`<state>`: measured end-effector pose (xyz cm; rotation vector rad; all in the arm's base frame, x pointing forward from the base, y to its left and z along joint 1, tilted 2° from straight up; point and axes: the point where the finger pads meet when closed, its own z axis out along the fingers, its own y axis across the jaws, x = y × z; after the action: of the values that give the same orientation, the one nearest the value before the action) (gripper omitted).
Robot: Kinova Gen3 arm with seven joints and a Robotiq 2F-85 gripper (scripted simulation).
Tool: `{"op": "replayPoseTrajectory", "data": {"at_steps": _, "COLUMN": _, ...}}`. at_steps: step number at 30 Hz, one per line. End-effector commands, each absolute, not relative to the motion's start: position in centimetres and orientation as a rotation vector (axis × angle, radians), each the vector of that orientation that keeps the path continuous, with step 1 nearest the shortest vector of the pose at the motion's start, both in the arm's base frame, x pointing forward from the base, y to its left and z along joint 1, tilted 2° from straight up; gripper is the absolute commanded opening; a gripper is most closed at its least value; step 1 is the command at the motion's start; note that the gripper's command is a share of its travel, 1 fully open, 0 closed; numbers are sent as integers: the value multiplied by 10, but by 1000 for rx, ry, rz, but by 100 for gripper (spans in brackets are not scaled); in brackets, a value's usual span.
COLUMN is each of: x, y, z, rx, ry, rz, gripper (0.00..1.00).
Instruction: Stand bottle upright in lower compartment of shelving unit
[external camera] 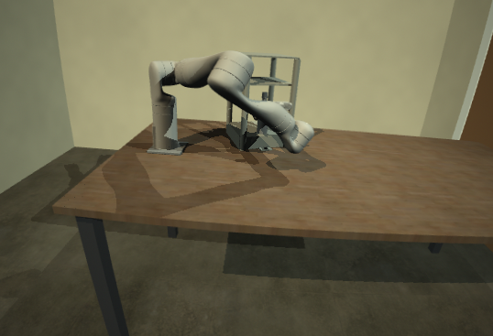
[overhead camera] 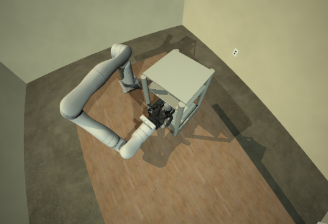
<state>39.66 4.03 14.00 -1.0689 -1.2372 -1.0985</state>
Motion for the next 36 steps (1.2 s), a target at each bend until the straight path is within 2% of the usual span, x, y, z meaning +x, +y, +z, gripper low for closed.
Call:
{"op": "replayPoseTrajectory", "data": {"at_steps": 1, "x": 397, "y": 41, "z": 137, "rx": -1070, "ry": -1246, "rz": -1100, "gripper": 63}}
{"op": "replayPoseTrajectory", "data": {"at_steps": 36, "x": 399, "y": 32, "z": 137, "rx": -1070, "ry": -1246, "rz": -1100, "gripper": 63}}
